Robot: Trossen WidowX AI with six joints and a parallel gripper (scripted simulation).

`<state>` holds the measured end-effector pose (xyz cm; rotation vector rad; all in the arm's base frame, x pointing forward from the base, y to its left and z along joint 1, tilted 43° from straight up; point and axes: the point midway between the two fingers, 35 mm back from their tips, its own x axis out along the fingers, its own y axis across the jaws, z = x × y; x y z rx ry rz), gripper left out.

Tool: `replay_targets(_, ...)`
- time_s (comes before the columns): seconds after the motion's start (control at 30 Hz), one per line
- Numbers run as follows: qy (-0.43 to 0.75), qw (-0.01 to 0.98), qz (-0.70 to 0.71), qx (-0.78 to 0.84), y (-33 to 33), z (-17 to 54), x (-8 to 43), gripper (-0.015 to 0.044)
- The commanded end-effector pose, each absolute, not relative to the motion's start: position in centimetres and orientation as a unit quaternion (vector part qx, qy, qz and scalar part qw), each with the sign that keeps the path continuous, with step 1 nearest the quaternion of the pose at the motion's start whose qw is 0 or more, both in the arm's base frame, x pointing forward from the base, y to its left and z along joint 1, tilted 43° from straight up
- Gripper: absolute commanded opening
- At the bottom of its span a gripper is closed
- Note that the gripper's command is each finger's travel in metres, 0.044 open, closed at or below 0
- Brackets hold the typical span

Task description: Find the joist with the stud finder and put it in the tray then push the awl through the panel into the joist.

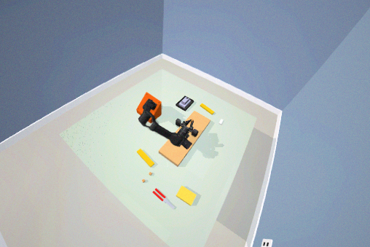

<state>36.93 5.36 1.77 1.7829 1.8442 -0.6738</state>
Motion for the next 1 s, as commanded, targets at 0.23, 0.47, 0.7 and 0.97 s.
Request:
replay_targets(0.23,0.675,0.242,-0.246,0.652,4.5,0.9,36.9,0.0)
replay_targets(0.47,0.675,0.242,-0.246,0.652,3.7,0.0,36.9,0.0)
replay_targets(0.7,0.675,0.242,-0.246,0.652,3.0,-0.8,36.9,0.0)
replay_targets(0.97,0.676,0.24,-0.245,0.652,3.1,-0.8,36.8,0.0)
